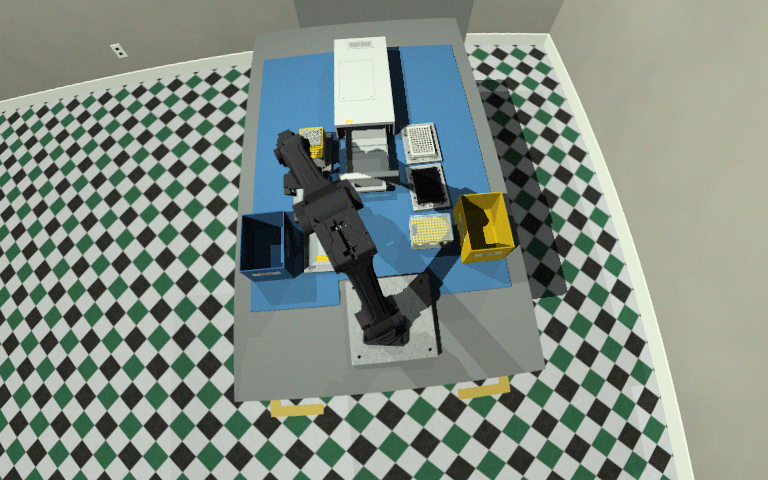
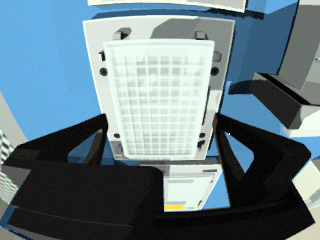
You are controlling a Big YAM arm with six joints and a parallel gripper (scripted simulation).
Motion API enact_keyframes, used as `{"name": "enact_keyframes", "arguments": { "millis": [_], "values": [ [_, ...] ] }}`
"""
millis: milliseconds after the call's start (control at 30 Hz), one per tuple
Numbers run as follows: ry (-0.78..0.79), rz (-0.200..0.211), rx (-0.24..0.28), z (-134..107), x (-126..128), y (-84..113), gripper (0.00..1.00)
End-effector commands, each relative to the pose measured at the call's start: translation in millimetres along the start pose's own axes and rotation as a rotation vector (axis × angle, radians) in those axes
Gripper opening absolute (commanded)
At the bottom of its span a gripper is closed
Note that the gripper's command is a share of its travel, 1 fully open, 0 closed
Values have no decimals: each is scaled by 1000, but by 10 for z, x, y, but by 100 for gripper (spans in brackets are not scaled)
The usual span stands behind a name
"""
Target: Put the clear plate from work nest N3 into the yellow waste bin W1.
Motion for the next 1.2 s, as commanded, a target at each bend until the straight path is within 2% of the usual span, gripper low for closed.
{"name": "enact_keyframes", "arguments": {
  "millis": [0, 800, 833, 1167],
  "values": [
    [3, 5, -4, 2, 67, -35, 100],
    [3, 5, -4, 2, 67, -35, 100],
    [3, 0, 5, -20, 54, -100, 100],
    [2, 0, 5, -21, 51, -208, 100]
  ]
}}
Point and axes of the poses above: the point where the finger pads meet when closed, its own y axis back along the fingers, its own x axis across the jaws, z = x × y, the point moved 8 cm from there along y, back along the fingers, and after that the axes turned 7 degrees about -y, right-handed, at the moved point
